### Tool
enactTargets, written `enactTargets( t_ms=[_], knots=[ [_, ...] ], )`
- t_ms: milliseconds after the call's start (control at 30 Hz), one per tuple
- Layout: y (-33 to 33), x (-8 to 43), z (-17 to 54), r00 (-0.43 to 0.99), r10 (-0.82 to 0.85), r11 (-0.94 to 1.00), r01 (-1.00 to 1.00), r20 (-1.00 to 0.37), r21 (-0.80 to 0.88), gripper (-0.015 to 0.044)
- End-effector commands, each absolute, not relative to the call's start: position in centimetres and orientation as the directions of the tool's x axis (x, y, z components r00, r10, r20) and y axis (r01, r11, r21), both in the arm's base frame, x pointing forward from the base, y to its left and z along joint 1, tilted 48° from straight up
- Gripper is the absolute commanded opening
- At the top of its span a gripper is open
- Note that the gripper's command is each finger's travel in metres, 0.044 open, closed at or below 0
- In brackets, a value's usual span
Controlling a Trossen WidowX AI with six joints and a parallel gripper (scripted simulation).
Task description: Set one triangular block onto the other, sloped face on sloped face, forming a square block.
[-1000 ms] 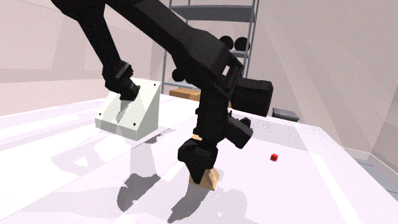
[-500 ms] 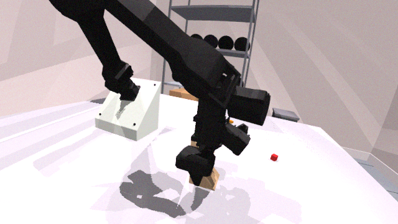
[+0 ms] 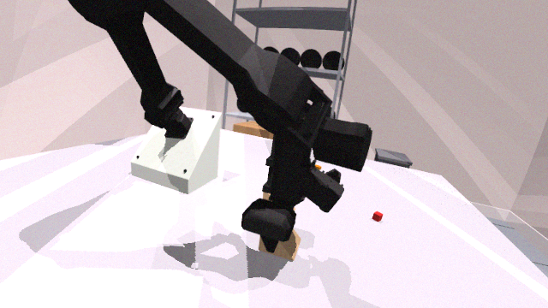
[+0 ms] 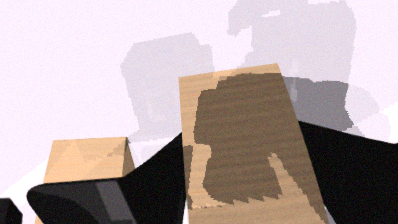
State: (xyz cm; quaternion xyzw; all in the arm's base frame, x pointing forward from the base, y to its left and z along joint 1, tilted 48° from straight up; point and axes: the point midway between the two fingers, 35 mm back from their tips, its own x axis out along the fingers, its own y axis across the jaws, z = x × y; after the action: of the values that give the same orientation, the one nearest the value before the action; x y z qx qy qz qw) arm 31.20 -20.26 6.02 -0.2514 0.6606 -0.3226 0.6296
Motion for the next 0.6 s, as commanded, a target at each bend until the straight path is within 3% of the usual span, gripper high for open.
enactTargets(
  t_ms=[0,567],
  knots=[
    [-19.10,31.56,7.12,-0.071,-0.740,0.664,0.078,-0.668,-0.744,0.0000],
    [-18.35,31.55,7.62,-0.075,-0.737,0.665,0.101,-0.672,-0.740,0.0000]
  ],
)
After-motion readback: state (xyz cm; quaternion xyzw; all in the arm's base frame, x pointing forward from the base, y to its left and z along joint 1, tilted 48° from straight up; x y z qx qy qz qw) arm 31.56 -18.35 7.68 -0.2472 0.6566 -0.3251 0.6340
